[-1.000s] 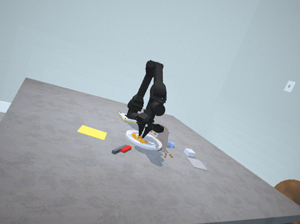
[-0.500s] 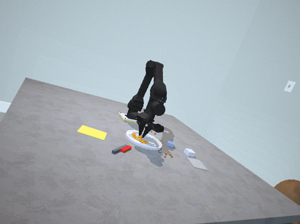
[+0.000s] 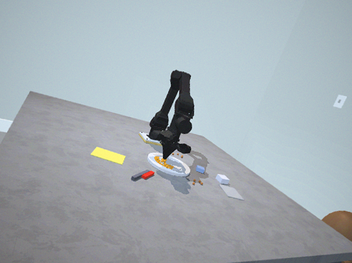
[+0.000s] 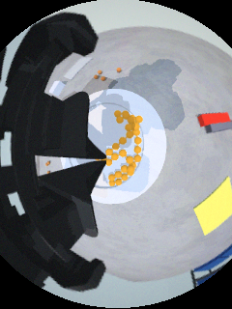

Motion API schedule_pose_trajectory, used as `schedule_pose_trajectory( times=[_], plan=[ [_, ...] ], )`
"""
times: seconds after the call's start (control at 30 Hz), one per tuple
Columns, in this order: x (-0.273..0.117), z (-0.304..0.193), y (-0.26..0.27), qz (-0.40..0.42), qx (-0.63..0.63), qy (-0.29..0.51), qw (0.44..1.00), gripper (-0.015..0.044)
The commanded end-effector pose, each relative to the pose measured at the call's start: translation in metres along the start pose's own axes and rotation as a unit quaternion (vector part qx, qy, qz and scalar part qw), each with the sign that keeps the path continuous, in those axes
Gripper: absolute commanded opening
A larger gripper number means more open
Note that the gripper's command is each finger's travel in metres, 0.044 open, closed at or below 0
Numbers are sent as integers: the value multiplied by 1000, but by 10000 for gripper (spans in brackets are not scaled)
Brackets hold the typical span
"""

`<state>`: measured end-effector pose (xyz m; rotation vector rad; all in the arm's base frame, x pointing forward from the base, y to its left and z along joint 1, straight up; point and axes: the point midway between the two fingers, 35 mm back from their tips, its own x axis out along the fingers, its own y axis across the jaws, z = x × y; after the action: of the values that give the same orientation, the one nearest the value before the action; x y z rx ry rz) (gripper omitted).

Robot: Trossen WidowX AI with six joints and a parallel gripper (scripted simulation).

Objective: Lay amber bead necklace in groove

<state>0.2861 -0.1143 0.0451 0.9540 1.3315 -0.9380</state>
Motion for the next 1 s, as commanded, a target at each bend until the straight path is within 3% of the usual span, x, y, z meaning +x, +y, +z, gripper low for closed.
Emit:
schedule_pose_trajectory(
  times=[0.0,0.1,0.67,0.97],
  plan=[
    [1,0,-2,-1,-2,-3,1000,0],
    [3,0,-2,-1,-2,-3,1000,0],
    [0,0,-1,0,0,-1,1000,440],
    [-1,0,-1,-1,-2,-3,1000,440]
  ],
)
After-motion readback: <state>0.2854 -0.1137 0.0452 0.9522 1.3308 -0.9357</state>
